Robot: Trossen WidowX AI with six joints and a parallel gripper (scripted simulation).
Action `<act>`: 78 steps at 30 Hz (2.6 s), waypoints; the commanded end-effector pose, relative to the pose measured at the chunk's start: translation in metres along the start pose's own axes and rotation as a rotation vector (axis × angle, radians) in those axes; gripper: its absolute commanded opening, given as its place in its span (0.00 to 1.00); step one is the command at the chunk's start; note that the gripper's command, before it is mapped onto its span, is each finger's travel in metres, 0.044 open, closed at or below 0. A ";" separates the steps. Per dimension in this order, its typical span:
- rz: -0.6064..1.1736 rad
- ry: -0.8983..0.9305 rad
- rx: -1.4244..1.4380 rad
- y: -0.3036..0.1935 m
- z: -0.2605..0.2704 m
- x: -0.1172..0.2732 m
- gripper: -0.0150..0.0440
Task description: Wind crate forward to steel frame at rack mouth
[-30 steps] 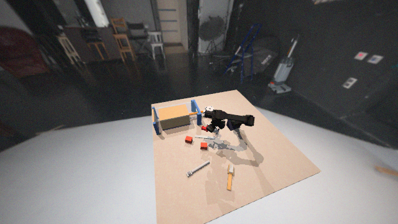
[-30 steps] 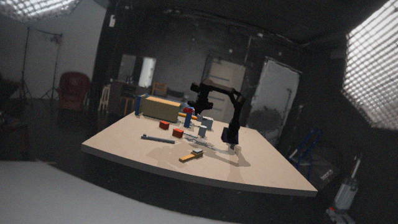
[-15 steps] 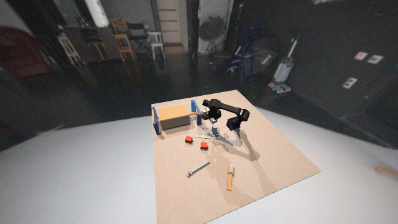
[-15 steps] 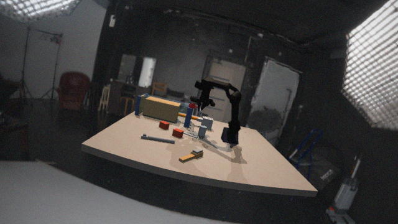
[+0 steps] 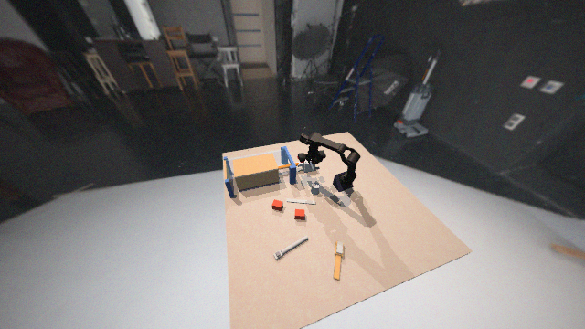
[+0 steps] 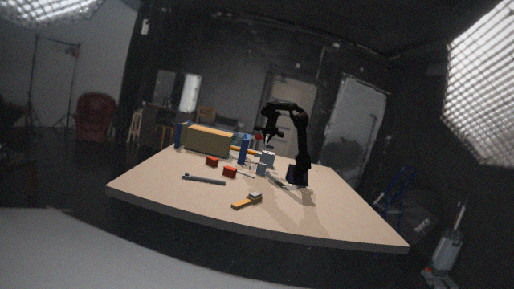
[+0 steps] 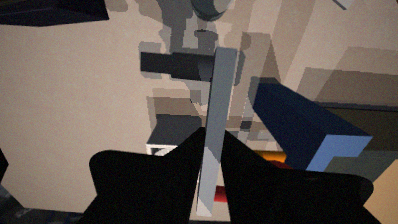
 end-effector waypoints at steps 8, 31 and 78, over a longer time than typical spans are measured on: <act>-0.049 0.031 -0.167 -0.061 0.049 -0.021 0.25; -0.072 -0.156 -0.247 -0.083 0.083 -0.035 0.25; 0.016 -0.926 -0.270 -0.078 0.103 -0.047 0.25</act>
Point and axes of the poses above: the point midway between the two fingers, 35 mm back from their tips, its own x axis back along the fingers, its own z axis across the jaws, y = z × x, the point moved 3 cm from there along x, back along the fingers, and after that the axes turned 1 degree about x, right-handed, at the moved point
